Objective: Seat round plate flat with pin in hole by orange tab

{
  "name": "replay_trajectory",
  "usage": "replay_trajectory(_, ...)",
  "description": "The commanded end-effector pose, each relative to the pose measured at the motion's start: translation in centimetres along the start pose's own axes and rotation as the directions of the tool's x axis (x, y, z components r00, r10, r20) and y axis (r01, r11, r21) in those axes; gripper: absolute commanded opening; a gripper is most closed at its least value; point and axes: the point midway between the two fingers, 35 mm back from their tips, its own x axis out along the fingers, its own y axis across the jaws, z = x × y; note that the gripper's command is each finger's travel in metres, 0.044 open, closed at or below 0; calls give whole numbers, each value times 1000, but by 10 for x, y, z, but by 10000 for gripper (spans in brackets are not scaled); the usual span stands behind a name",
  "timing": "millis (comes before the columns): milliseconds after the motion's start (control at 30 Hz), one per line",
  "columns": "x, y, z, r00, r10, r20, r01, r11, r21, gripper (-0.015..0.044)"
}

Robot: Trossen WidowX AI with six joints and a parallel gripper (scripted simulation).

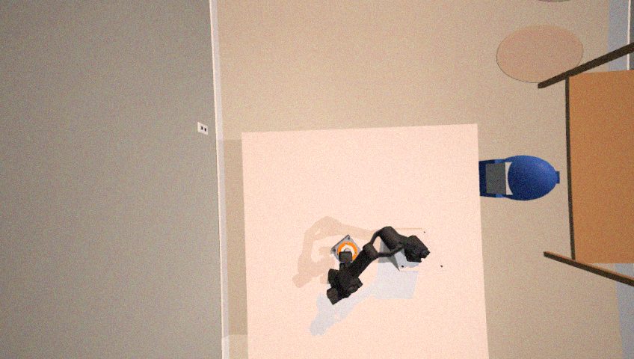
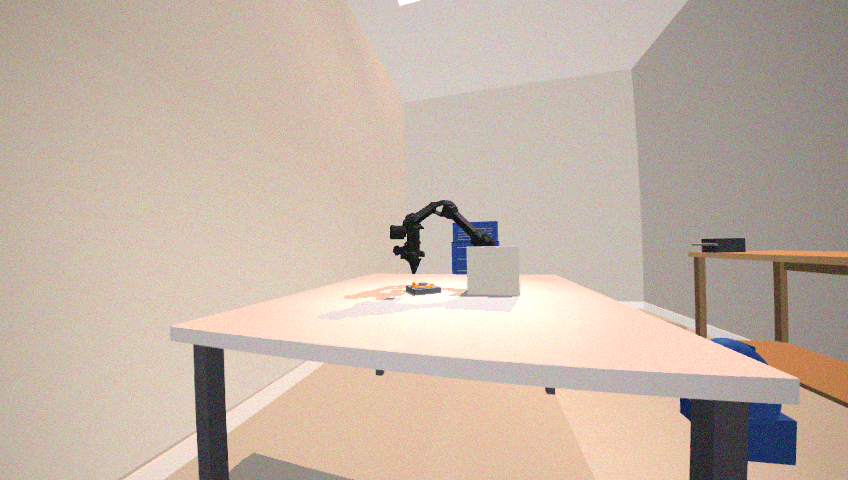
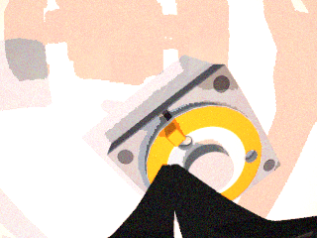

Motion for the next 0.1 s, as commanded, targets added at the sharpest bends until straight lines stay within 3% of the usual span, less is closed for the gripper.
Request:
replay_trajectory(0,0,0,0,1000,0,1,0,1000,-3,0)
replay_trajectory(67,0,0,0,1000,0,1,0,1000,-3,0)
